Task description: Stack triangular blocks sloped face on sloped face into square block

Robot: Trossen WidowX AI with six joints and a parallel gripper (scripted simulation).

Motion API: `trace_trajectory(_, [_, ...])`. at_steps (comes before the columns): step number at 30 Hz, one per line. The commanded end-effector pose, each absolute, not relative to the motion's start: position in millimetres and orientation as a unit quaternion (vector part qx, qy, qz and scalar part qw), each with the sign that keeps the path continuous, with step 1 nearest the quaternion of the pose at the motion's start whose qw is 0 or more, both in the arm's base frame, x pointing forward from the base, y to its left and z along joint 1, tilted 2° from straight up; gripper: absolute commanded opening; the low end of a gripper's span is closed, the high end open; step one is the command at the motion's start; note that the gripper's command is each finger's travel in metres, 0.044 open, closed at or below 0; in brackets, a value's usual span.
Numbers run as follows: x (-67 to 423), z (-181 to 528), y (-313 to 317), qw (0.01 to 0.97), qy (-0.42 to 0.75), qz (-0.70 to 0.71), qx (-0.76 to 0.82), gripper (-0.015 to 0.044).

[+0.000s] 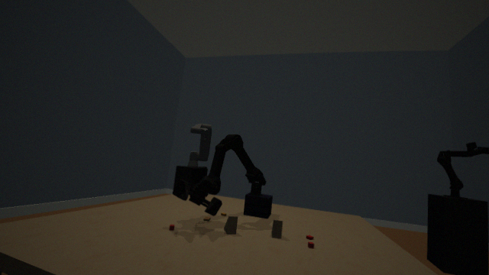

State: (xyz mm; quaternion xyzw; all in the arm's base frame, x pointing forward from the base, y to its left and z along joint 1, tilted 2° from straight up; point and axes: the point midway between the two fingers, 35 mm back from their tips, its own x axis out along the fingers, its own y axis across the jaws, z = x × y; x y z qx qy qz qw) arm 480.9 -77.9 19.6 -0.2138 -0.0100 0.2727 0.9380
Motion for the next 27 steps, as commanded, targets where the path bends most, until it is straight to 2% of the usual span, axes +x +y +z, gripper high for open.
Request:
trace_trajectory(1, [483,19,-78,0.94,-0.004,0.272,-0.204,0.0426])
trace_trajectory(6, [521,-1,-69,0.96,0.147,0.236,0.039,0.044])
trace_trajectory(10, [544,-16,-55,0.916,0.278,0.157,0.243,0.044])
trace_trajectory(15, [555,-27,-17,0.799,0.41,0.014,0.439,0.044])
trace_trajectory(19, [546,-31,10,0.677,0.473,-0.14,0.545,0.044])
trace_trajectory(23, [523,-31,26,0.551,0.485,-0.314,0.602,0.044])
trace_trajectory(27, [498,-22,37,0.45,0.447,-0.467,0.616,0.044])
